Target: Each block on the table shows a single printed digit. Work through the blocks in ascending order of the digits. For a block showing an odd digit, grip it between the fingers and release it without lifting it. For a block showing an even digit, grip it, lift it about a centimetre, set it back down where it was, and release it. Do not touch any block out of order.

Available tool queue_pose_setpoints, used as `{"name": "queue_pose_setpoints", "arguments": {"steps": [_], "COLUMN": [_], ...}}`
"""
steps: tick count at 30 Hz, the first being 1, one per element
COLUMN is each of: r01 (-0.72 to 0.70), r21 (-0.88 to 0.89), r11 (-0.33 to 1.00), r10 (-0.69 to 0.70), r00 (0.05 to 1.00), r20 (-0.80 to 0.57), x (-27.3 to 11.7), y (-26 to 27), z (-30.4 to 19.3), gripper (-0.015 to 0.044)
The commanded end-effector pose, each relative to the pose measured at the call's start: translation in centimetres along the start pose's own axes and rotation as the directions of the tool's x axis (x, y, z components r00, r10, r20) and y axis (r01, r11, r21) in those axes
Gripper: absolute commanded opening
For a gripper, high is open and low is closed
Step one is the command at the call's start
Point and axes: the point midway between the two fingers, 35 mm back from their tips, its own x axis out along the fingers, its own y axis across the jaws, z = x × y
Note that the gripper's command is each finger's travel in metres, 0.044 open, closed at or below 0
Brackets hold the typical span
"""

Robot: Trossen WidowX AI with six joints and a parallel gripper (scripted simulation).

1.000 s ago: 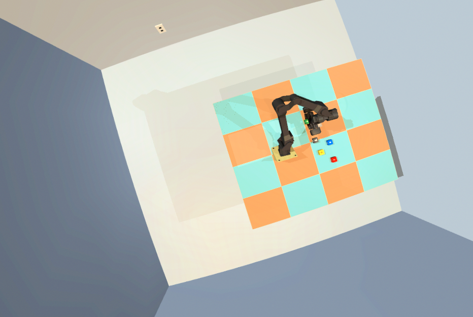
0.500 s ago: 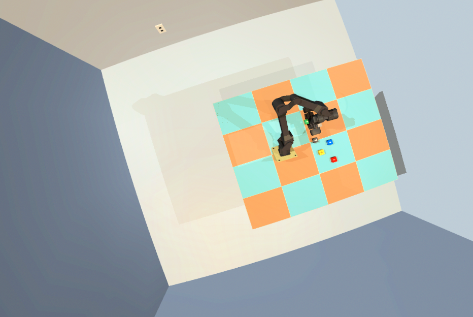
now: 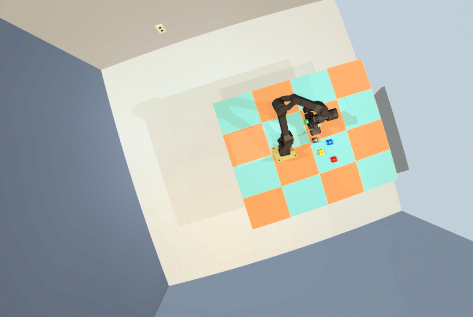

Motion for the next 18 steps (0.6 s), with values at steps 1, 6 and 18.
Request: {"name": "queue_pose_setpoints", "arguments": {"steps": [1, 6, 18], "r01": [-0.002, 0.007, -0.001], "r21": [0.001, -0.009, 0.000], "r11": [1.000, 1.000, 1.000], "r10": [0.002, -0.007, 0.001], "r00": [1.000, 1.000, 1.000], "r20": [0.002, 0.008, 0.002], "x": [0.0, -0.2, -1.4], "y": [0.1, -0.2, 0.0], "z": [0.0, 0.2, 0.0], "gripper": [0.0120, 0.0120, 0.0120]}}
